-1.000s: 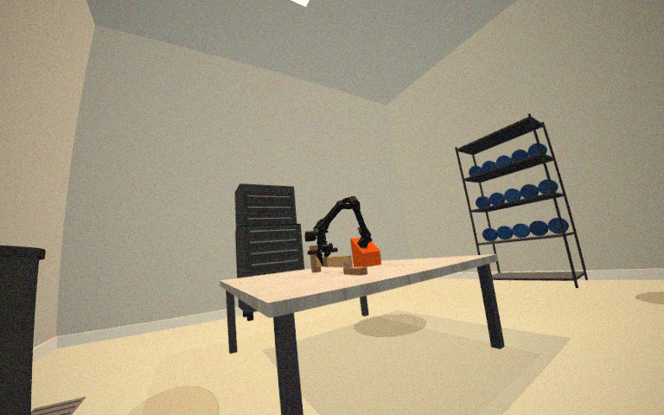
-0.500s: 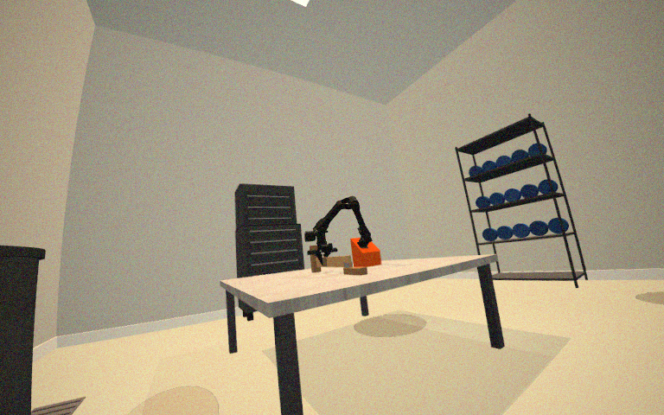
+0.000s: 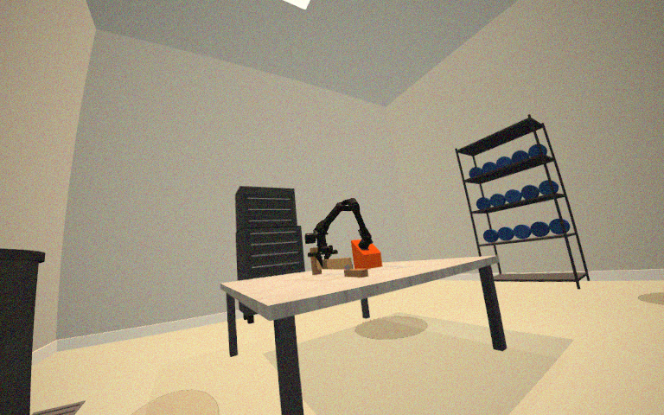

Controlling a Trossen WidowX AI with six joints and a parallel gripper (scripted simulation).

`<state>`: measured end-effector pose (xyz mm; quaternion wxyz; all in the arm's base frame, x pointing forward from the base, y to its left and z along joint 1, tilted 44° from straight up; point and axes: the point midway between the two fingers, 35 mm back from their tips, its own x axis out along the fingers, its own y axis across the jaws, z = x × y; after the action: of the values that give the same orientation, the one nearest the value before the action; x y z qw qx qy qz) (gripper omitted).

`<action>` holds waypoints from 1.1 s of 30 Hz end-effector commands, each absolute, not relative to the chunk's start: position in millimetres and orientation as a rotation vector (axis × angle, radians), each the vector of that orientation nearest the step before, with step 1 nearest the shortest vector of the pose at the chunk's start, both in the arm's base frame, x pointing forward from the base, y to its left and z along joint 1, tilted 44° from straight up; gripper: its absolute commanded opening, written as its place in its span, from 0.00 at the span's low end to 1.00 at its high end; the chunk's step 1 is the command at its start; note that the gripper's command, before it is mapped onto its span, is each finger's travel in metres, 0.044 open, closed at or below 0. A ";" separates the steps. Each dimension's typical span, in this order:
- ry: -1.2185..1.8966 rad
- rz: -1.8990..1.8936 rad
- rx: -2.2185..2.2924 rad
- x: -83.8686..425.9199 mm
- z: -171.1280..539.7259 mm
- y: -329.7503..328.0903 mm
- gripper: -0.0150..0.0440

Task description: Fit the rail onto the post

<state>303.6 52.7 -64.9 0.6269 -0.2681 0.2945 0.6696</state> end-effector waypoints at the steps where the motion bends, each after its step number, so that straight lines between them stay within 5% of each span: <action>1: 0.676 1.536 -0.615 303.4 -65.0 52.8 0.61; 10: 0.676 1.536 -0.615 303.4 -65.0 52.8 1.00; 33: 0.675 1.532 -0.615 305.9 -22.6 54.2 1.00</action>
<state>306.4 53.8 -23.2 0.6279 -0.2702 0.2936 0.6683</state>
